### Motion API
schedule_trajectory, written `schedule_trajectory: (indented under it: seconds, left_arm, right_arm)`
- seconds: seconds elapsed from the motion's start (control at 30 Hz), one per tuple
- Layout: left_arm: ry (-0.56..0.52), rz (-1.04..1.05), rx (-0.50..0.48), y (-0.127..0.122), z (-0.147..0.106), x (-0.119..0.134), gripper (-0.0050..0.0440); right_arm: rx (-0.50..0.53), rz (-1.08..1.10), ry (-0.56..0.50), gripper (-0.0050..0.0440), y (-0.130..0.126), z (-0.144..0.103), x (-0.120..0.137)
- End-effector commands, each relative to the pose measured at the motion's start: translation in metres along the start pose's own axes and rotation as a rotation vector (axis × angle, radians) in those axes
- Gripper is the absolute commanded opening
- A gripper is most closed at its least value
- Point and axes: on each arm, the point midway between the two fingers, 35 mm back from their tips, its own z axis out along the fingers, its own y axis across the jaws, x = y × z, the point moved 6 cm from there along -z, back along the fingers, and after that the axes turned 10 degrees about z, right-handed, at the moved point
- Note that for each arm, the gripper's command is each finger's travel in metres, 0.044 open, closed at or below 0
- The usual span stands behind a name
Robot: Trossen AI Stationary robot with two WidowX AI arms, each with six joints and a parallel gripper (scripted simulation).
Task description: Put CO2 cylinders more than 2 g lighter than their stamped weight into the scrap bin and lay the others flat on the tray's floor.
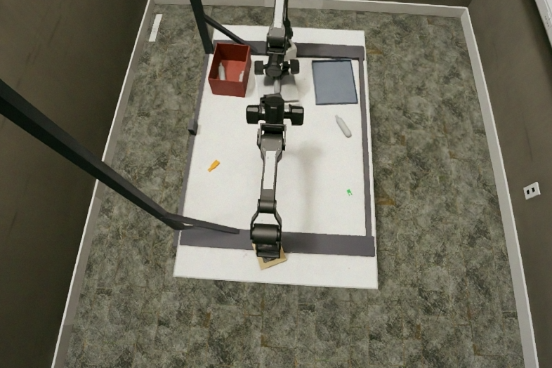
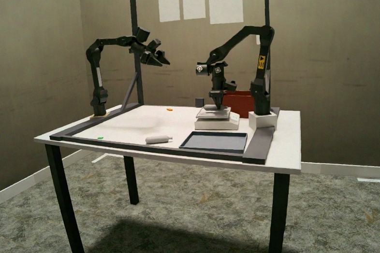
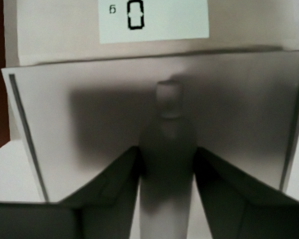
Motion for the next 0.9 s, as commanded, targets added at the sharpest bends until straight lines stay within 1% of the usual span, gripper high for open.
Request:
schedule_trajectory:
  seconds: [0.0, 0.47, 0.5, 0.53, 0.73, 0.77, 0.87]
  left_arm:
    - [0.027, 0.001, -0.001, 0.0007, -0.0017, 0.0118, -0.0050]
    - [0.030, 0.001, 0.000, 0.0007, -0.0025, 0.0132, -0.0050]
    - [0.023, 0.001, -0.001, 0.0003, -0.0008, 0.0102, -0.0050]
    - [0.023, 0.001, -0.001, 0.0003, -0.0008, 0.0102, 0.0024]
    - [0.023, 0.001, -0.001, 0.0003, -0.0008, 0.0102, 0.0168]
    - [0.023, 0.001, -0.001, 0.0003, -0.0008, 0.0102, 0.0184]
    - [0.023, 0.001, -0.001, 0.0003, -0.0008, 0.0102, 0.0184]
  right_arm:
    - [-0.004, -0.001, -0.027, 0.0440, 0.0009, -0.0079, -0.0072]
    - [-0.004, -0.001, -0.027, 0.0440, 0.0009, -0.0079, -0.0072]
    - [-0.004, -0.001, -0.027, 0.0440, 0.0009, -0.0079, -0.0072]
    - [-0.004, -0.001, -0.027, 0.0440, 0.0009, -0.0079, -0.0072]
    - [-0.004, -0.001, -0.027, 0.0440, 0.0009, -0.0079, -0.0072]
    - [-0.004, -0.001, -0.027, 0.0440, 0.0009, -0.0079, -0.0072]
    - [-0.004, -0.001, -0.027, 0.0440, 0.0009, -0.0079, -0.0072]
